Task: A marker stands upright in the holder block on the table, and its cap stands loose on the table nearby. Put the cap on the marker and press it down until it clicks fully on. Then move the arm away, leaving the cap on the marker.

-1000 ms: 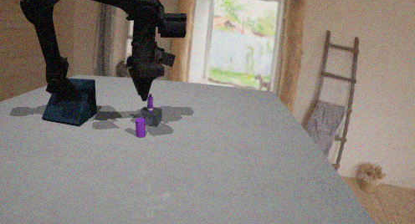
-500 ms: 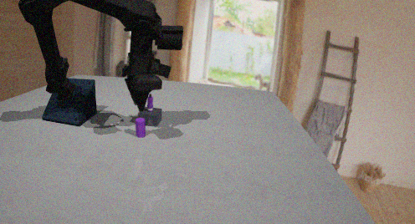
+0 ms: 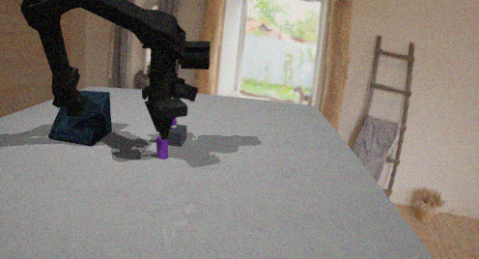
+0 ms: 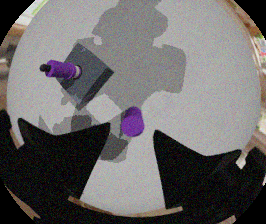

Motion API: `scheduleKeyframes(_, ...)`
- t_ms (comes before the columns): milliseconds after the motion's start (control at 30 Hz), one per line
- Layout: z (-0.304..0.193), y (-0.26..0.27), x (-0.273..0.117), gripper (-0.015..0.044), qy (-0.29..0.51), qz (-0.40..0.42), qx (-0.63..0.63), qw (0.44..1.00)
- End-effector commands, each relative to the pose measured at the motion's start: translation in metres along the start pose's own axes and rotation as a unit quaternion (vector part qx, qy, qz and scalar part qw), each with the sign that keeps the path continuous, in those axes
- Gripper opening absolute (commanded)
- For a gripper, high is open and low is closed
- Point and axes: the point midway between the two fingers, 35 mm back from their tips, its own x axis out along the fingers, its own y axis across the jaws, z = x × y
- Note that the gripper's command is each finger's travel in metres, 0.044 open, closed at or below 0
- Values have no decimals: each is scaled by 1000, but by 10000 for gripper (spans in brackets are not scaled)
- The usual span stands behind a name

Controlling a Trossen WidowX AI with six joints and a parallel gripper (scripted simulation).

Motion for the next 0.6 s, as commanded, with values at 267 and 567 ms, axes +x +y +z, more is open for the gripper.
scheduleKeyframes(267, 1, 0, 20, 240, 1, -1, -2, 1000)
scheduleKeyframes(567, 0, 0, 34, 240, 1, -2, -2, 1000)
